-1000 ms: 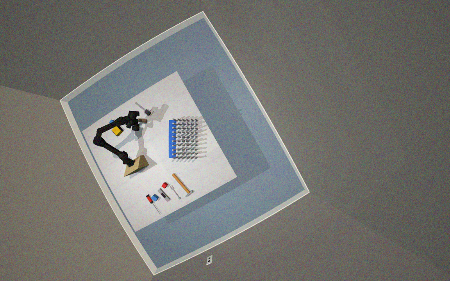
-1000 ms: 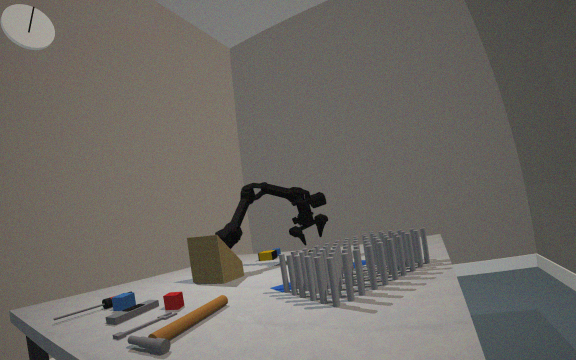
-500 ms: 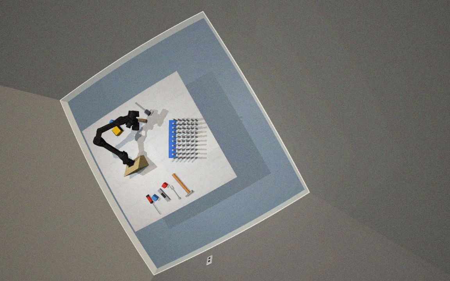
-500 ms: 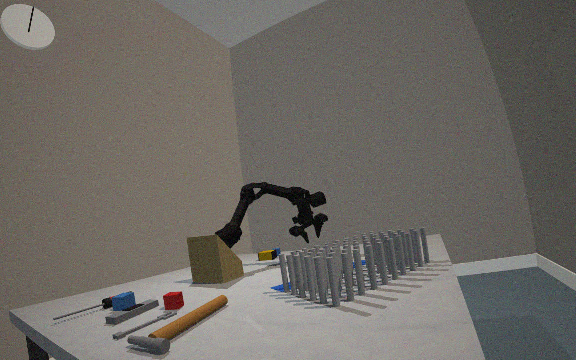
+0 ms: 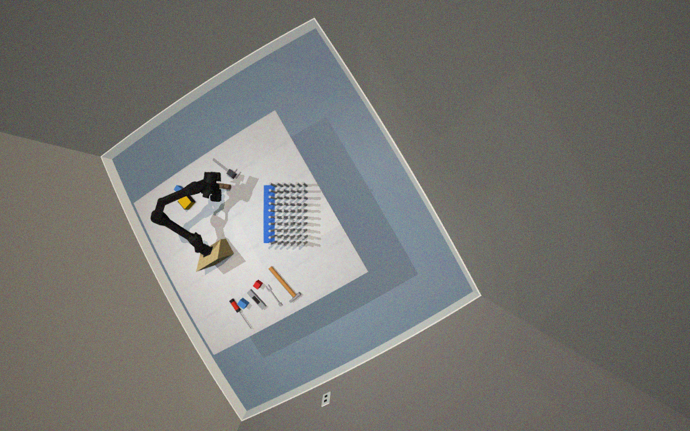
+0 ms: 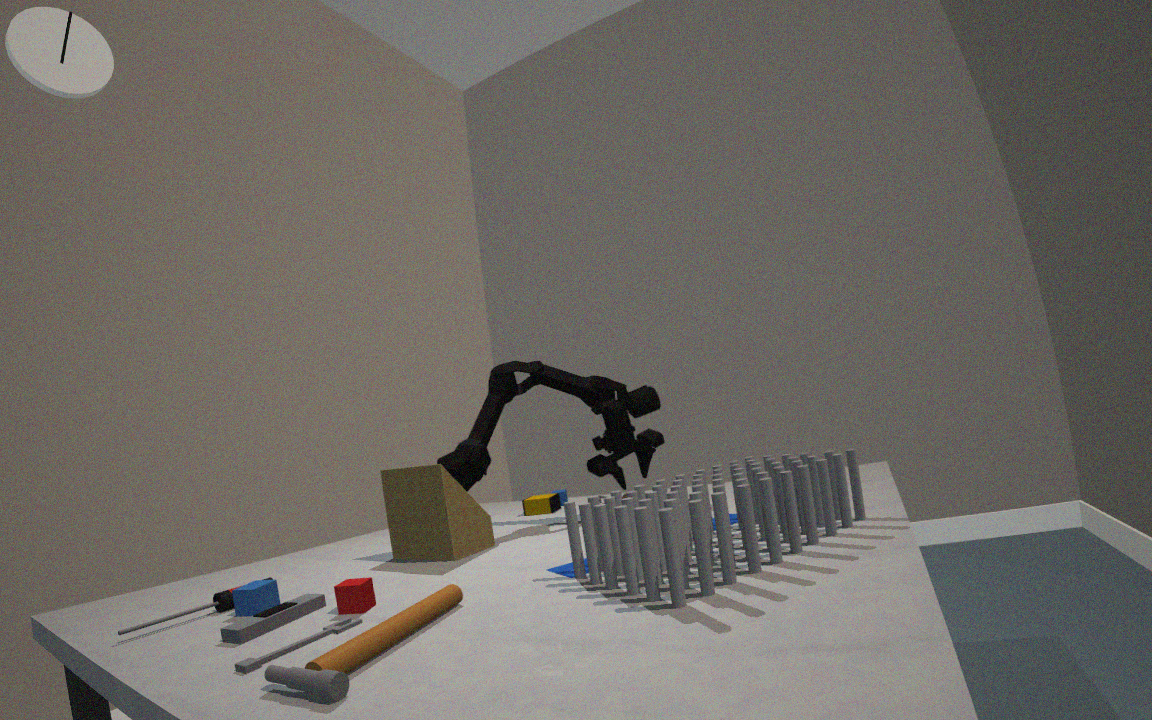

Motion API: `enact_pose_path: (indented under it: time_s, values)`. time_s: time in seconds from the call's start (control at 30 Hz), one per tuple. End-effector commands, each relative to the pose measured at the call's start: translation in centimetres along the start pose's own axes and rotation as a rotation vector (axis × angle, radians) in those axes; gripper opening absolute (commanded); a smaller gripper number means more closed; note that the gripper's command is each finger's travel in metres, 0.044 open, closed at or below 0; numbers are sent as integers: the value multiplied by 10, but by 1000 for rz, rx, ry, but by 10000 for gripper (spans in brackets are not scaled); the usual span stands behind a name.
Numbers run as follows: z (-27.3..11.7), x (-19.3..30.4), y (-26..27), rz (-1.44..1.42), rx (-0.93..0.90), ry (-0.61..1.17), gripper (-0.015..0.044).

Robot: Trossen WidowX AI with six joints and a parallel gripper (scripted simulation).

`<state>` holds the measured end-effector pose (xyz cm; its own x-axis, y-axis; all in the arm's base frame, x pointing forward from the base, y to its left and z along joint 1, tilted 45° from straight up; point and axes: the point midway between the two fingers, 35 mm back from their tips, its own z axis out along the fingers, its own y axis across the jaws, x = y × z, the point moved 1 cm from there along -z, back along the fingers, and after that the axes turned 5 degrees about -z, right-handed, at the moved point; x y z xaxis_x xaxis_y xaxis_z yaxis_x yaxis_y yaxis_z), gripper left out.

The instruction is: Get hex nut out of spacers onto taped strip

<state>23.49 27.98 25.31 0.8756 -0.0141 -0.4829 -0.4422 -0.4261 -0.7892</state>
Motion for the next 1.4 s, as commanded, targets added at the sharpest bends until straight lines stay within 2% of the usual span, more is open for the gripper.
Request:
enact_pose_path:
  time_s: [0.0,0.9,0.97,1.3,1.37]
  values:
    - [6,2,3,10,-4,1,280]
    - [44,9,15,7,5,-2,280]
    - [44,9,15,7,5,-2,228]
    - [44,9,15,7,5,-2,161]
    - [41,9,14,6,2,0,108]
